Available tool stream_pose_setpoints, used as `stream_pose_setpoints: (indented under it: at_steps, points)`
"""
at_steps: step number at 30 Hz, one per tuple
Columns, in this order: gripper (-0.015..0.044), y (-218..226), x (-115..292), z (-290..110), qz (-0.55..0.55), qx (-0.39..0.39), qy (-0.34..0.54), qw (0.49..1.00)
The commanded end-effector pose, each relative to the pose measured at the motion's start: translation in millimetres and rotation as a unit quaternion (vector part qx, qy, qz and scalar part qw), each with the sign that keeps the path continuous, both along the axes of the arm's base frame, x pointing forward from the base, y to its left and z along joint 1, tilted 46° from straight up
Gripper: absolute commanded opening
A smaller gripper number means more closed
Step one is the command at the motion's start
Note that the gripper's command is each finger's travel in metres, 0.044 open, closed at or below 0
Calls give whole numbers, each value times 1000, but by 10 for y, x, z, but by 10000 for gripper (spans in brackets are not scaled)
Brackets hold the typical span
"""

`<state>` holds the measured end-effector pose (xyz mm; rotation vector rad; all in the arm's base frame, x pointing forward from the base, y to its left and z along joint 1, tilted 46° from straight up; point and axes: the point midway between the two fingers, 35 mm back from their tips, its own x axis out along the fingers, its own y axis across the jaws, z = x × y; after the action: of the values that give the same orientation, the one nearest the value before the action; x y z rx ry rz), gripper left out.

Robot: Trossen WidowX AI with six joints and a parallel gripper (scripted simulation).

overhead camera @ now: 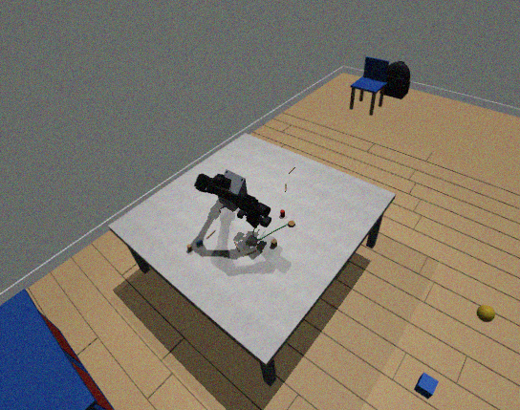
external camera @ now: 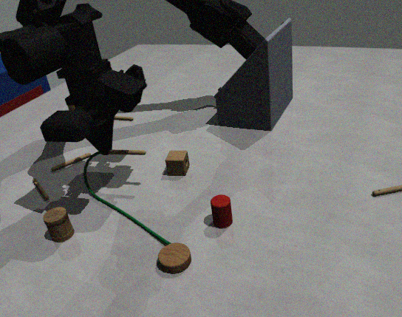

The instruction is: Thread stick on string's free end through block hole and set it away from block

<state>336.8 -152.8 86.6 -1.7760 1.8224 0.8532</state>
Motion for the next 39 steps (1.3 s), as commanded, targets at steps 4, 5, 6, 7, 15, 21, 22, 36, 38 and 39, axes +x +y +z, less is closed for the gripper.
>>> stream_pose_setpoints:
  at_steps: [4,5,6,7,15,21,22,36,38,39]
  points:
    - [0,-37,-13,-11,2,-7,4,1000]
    - [0,-45,-11,-2,2,-7,4,1000]
    - [0,-54,-8,7,2,-7,4,1000]
    - [0,-62,-5,16,2,-7,4,1000]
    - [0,-132,13,87,1,-6,3,1000]
    - [0,-185,25,141,0,-6,2,1000]
    - [0,-194,27,150,0,-6,2,1000]
    - [0,-318,48,279,1,-8,2,1000]
    - [0,-336,50,297,1,-8,2,1000]
    - [0,-345,51,307,1,-8,2,1000]
